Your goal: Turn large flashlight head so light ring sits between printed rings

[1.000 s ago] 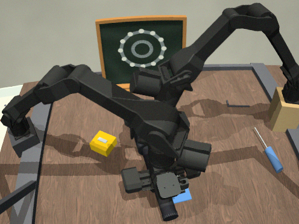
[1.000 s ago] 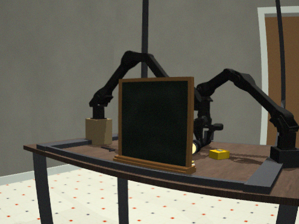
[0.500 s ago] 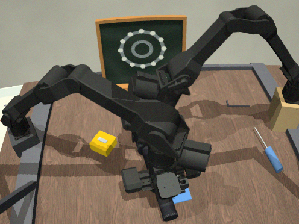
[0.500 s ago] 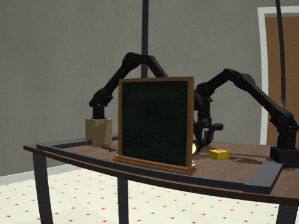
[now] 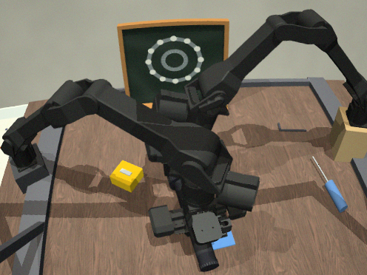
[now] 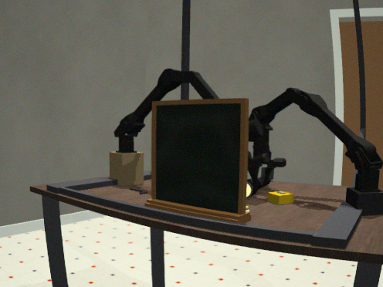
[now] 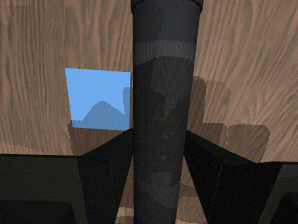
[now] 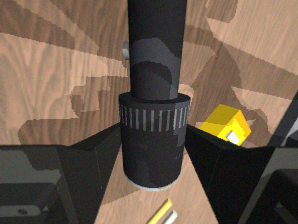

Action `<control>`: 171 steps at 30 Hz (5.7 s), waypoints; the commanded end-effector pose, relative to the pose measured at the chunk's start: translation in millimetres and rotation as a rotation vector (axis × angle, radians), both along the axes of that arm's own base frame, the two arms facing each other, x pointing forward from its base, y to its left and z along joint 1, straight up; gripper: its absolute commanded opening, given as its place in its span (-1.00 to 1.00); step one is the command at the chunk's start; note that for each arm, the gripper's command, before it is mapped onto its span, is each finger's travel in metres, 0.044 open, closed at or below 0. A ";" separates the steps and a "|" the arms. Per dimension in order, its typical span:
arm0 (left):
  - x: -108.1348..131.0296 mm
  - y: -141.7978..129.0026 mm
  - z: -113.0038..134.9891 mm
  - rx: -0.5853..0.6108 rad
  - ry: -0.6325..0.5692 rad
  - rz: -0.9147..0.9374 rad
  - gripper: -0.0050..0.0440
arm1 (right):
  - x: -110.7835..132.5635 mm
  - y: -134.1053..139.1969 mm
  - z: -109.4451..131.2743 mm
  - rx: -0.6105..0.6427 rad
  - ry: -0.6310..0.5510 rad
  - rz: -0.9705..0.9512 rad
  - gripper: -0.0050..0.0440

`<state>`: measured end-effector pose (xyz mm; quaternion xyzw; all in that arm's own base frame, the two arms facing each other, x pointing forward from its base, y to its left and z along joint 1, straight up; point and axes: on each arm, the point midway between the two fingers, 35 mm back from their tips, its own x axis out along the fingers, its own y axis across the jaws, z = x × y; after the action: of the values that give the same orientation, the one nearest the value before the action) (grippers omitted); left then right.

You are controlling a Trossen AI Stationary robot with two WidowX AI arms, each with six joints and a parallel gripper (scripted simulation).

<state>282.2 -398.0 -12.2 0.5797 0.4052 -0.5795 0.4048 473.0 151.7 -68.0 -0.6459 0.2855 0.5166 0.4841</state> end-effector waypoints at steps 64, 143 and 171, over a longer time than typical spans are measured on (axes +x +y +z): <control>2.6 -4.8 13.4 -0.030 -0.018 0.004 -0.26 | 9.6 2.7 54.9 -0.115 0.246 -0.001 1.00; 2.6 -4.8 13.4 -0.030 -0.018 0.004 -0.26 | -13.8 -6.7 63.5 0.033 -0.096 0.012 1.00; 2.6 -4.8 13.4 -0.030 -0.018 0.004 -0.26 | -7.4 -3.7 37.4 0.029 -0.083 0.012 1.00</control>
<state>282.7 -398.3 -12.2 0.5796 0.4058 -0.5778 0.4069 459.0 145.4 -31.5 -0.6574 0.2611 0.5002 0.4995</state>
